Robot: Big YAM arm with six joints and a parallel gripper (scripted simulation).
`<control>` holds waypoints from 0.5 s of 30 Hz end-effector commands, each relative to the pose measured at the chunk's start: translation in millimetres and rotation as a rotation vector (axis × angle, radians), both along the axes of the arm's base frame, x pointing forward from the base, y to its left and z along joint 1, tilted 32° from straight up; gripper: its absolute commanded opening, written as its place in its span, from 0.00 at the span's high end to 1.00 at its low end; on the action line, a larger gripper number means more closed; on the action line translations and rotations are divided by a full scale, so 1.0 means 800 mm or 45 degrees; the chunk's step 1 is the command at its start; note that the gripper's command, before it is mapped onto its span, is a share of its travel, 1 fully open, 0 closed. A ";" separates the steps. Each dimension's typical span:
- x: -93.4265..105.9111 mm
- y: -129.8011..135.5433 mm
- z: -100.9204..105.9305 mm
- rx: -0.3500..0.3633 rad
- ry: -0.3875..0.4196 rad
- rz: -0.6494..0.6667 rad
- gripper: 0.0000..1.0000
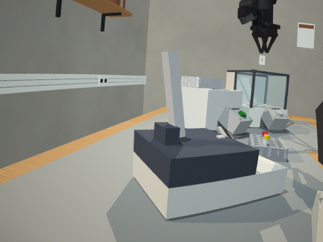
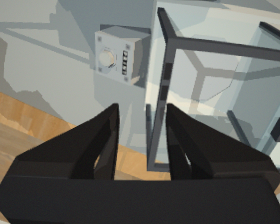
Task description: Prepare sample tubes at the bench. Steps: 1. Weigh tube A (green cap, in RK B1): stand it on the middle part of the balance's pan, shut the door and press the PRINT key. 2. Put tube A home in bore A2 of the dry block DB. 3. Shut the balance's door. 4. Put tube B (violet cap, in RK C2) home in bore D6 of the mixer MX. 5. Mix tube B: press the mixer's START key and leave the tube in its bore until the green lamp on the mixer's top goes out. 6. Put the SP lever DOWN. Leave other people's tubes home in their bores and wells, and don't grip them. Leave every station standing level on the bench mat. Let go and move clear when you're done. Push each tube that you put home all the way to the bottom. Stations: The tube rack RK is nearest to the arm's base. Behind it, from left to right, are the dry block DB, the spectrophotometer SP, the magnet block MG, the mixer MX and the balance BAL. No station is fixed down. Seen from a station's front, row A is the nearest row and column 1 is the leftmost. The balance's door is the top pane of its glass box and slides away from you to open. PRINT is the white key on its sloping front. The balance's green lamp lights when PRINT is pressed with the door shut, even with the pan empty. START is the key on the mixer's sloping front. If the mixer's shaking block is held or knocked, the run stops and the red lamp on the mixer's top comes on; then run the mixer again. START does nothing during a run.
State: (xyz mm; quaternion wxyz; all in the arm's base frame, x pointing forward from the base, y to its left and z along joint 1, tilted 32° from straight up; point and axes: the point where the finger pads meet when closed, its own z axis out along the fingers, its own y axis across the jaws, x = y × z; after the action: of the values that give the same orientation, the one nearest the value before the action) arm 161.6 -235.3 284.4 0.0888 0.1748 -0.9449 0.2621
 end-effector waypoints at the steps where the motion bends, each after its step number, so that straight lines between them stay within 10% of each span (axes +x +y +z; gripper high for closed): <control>1: 0.012 -0.044 0.044 -0.037 -0.023 0.061 0.70; 15: -0.001 -0.151 0.111 -0.056 -0.076 -0.041 0.70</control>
State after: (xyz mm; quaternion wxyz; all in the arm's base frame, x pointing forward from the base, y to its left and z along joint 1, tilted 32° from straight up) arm 155.9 -327.3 339.4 0.0770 0.1465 -0.9507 0.2621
